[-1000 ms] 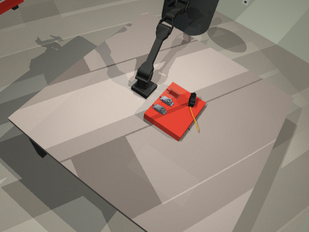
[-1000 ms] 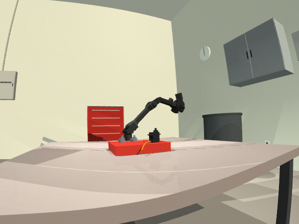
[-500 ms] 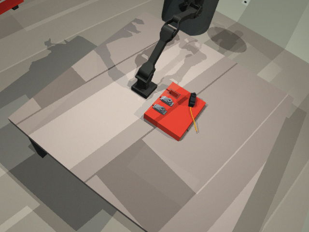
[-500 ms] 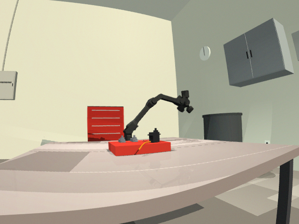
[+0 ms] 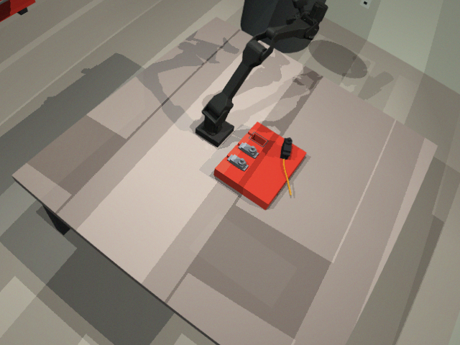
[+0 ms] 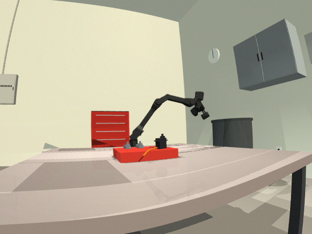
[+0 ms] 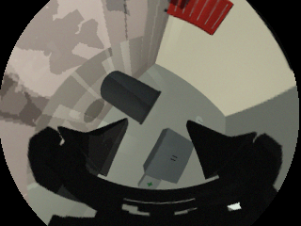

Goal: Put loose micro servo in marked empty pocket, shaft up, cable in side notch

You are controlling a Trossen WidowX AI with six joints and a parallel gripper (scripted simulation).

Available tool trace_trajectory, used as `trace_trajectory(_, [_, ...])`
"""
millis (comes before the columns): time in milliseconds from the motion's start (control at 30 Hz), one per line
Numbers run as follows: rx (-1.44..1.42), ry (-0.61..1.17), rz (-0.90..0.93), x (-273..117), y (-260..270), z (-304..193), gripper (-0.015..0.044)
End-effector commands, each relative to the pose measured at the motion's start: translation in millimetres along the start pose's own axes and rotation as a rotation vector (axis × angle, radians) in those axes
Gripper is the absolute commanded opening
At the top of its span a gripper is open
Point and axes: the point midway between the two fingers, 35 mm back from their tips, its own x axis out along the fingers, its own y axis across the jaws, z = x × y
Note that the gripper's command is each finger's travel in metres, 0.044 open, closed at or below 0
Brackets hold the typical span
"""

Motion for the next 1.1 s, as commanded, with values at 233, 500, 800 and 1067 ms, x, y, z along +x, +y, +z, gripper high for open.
trace_trajectory(233, [0.242, 0.178, 0.238, -83, 61, -34, 0.044])
trace_trajectory(500, [0.415, 0.315, 0.405, -151, 101, -45, 0.044])
trace_trajectory(800, [0.619, 0.466, 0.58, -231, 137, -39, 0.044])
trace_trajectory(1067, [0.808, 0.601, 0.733, -305, 161, -20, 0.044])
